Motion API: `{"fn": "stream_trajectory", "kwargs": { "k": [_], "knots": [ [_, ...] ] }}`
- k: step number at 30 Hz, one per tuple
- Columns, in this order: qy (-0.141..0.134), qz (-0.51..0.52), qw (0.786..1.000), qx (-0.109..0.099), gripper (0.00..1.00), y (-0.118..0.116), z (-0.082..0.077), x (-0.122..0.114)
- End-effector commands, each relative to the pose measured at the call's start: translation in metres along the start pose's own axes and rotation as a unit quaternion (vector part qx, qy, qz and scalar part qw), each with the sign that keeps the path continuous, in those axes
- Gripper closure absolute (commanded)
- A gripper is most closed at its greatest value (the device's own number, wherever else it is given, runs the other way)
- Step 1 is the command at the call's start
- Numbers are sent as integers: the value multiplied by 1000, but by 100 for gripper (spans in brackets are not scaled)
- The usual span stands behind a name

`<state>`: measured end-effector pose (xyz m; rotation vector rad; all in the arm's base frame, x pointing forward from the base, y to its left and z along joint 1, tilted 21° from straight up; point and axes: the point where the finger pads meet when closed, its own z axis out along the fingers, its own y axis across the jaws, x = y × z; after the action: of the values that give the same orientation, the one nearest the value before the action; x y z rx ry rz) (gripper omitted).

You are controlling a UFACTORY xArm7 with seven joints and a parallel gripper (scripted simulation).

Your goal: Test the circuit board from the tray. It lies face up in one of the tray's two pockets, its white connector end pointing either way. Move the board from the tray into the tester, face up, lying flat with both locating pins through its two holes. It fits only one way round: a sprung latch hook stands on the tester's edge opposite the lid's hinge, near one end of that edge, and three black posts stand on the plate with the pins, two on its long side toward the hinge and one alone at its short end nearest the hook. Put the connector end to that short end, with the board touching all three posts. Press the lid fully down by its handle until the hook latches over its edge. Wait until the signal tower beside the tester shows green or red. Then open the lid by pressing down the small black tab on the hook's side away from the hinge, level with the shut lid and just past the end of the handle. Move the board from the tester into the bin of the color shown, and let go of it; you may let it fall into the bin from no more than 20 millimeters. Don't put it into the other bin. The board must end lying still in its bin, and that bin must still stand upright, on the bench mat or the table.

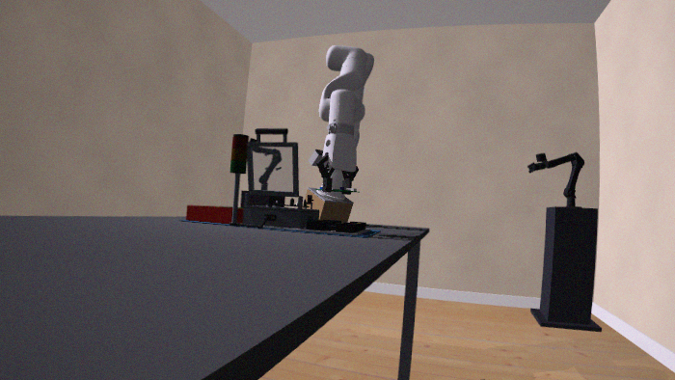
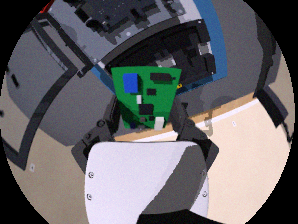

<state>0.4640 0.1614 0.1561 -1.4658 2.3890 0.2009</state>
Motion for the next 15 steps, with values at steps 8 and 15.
{"fn": "stream_trajectory", "kwargs": {
  "k": [8, 15],
  "knots": [
    [-4, -135, 991, 1, 21, -1, -1, -1],
    [-3, -202, 979, 1, 21, -1, -1, -1]
  ]
}}
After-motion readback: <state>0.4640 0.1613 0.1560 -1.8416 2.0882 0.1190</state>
